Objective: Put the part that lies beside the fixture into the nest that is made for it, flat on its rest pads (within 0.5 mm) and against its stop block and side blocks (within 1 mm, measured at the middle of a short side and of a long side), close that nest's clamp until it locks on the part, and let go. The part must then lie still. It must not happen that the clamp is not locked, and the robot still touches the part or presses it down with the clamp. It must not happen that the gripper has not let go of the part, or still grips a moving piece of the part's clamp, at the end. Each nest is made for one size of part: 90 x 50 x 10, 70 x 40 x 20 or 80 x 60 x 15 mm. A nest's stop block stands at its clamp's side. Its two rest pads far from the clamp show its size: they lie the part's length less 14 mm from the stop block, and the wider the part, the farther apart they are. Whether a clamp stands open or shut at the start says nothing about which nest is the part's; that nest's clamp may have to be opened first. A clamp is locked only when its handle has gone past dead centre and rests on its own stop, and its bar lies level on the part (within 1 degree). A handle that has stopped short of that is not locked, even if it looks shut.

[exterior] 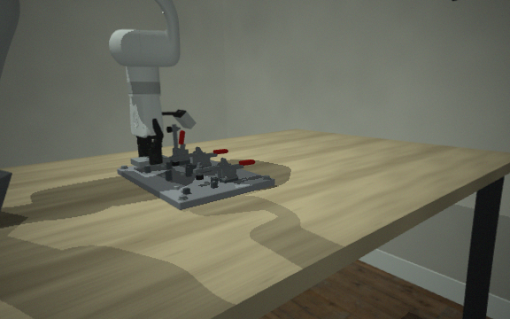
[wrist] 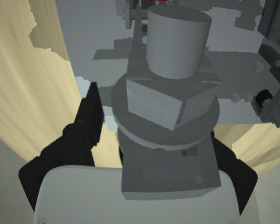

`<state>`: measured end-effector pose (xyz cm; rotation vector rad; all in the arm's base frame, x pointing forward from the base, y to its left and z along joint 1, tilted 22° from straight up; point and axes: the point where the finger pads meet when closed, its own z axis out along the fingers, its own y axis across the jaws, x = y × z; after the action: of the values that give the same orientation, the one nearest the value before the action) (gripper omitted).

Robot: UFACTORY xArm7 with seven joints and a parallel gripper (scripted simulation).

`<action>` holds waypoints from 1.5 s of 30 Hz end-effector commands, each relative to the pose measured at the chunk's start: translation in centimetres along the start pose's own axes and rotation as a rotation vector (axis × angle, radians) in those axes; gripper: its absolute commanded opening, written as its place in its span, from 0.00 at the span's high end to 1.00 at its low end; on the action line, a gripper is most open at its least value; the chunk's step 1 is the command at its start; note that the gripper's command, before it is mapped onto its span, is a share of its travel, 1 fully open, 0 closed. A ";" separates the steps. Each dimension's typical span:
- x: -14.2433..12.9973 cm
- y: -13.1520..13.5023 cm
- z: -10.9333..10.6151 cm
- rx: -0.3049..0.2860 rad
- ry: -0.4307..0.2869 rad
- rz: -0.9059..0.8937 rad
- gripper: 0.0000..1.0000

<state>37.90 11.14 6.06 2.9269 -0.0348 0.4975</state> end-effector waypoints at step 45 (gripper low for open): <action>0.3 0.1 0.5 0.001 0.003 0.000 1.00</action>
<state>38.19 10.90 5.65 2.9269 -0.0348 0.4972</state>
